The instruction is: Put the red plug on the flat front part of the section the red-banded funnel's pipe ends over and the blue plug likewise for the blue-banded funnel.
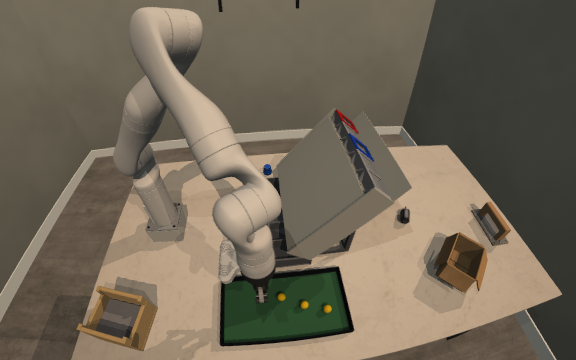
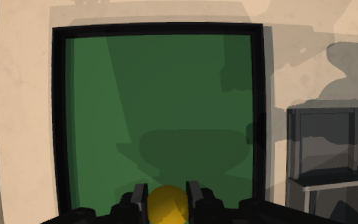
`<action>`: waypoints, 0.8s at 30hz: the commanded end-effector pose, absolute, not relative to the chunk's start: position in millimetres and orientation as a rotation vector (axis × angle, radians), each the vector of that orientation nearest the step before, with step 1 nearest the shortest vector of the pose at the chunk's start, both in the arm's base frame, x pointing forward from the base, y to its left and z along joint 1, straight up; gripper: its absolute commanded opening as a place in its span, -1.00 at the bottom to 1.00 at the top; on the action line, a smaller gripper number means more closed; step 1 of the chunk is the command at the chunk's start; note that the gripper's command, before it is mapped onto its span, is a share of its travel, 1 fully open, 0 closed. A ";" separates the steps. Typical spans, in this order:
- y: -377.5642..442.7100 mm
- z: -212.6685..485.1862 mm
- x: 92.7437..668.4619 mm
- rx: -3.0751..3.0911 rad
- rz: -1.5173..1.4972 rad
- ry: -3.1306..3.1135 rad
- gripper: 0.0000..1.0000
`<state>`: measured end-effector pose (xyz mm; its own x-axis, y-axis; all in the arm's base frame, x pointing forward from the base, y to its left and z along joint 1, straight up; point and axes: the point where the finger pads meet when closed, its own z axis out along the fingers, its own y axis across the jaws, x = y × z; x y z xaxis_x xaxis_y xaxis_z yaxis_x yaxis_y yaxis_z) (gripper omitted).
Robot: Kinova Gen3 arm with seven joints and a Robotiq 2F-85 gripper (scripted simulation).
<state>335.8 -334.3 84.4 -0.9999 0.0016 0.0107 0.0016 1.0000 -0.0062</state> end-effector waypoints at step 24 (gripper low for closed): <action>-336.6 127.0 387.9 -0.014 0.011 -3.134 -1.00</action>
